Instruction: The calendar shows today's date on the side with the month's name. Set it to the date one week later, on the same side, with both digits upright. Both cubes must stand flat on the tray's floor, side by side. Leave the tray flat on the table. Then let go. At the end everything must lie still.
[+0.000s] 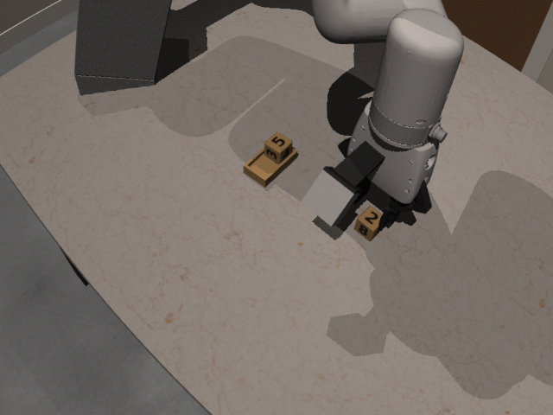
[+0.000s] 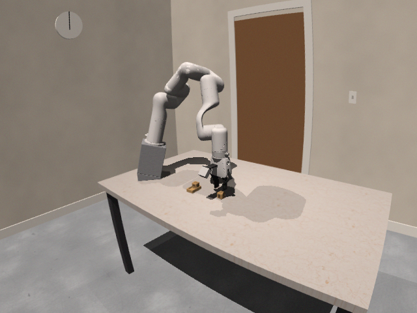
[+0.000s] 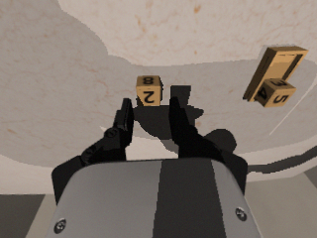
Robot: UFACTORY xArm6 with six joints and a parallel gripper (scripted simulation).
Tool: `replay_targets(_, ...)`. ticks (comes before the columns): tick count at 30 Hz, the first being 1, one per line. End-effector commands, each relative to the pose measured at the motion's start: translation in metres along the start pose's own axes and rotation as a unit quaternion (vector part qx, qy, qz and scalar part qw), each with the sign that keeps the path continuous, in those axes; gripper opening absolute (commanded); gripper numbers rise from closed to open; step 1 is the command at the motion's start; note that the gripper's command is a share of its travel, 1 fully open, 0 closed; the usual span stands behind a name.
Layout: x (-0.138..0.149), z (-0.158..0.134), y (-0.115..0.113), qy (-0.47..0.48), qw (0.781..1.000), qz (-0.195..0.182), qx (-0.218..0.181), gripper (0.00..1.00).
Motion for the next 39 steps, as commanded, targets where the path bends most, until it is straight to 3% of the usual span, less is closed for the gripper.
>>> replay_targets(1,-0.0021,-0.0003,0.0041,0.000,1.000,0.002,0.000,0.47)
replay_targets(39,-0.0024,-0.0005,0.0128,0.000,1.000,0.002,0.000,0.47)
Point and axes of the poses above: the point where the finger pads meet when closed, its own y axis out along the fingers, its own x axis across the jaws, z = x × y, the point moved 1 cm from there along -y, back along the fingers, and after that the axes turned 3 degrees about y, right-handed, at the moved point
